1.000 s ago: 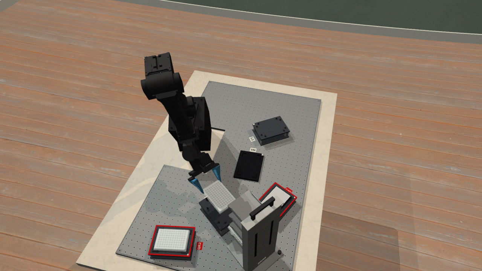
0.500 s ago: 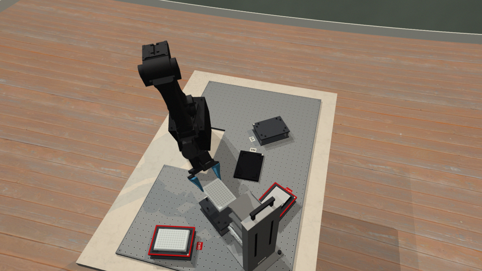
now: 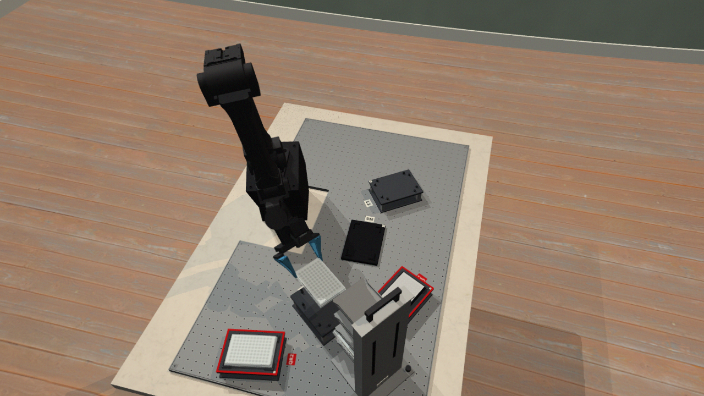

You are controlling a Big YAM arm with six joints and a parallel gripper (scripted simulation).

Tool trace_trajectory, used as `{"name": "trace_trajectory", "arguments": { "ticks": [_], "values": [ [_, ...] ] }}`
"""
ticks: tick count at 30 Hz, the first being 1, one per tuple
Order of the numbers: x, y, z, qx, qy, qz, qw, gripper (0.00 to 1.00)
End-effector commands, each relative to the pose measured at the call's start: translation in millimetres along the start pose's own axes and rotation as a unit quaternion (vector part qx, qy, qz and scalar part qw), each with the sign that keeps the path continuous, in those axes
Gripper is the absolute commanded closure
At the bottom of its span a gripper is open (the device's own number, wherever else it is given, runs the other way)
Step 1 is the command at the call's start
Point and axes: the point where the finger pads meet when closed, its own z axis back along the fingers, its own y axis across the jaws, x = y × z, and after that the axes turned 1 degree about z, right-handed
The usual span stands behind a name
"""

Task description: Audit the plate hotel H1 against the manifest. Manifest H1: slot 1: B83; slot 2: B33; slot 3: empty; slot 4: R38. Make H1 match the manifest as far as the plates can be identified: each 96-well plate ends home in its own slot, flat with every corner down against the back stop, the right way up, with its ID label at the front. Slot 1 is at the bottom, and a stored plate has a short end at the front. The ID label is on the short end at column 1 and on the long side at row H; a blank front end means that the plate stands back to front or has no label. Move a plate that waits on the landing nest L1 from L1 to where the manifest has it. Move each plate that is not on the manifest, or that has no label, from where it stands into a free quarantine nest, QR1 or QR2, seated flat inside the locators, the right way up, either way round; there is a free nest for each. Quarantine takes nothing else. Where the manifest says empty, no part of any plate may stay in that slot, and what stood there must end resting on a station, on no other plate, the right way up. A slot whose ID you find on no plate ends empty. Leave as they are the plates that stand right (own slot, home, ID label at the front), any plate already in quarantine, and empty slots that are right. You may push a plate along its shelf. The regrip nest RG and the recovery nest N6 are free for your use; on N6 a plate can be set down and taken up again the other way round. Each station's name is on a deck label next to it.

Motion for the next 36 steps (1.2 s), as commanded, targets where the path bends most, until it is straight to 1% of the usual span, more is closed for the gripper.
{"name": "trace_trajectory", "arguments": {
  "ticks": [1,11,12,17,28,36],
  "values": [
    [4,4,3.2,0.006,-0.002,-0.004,1.0,0.14],
    [9,4,8.7,0.006,-0.002,-0.004,1.0,0.14],
    [12,0,8.1,0.001,-0.003,-0.004,1.0,0.14],
    [17,3,11.4,0.005,-0.004,-0.003,1.0,0.14],
    [26,0,16.8,0.002,-0.006,-0.003,1.0,0.14],
    [40,-4,20.3,0.001,-0.014,-0.001,1.0,0.14]
  ]
}}
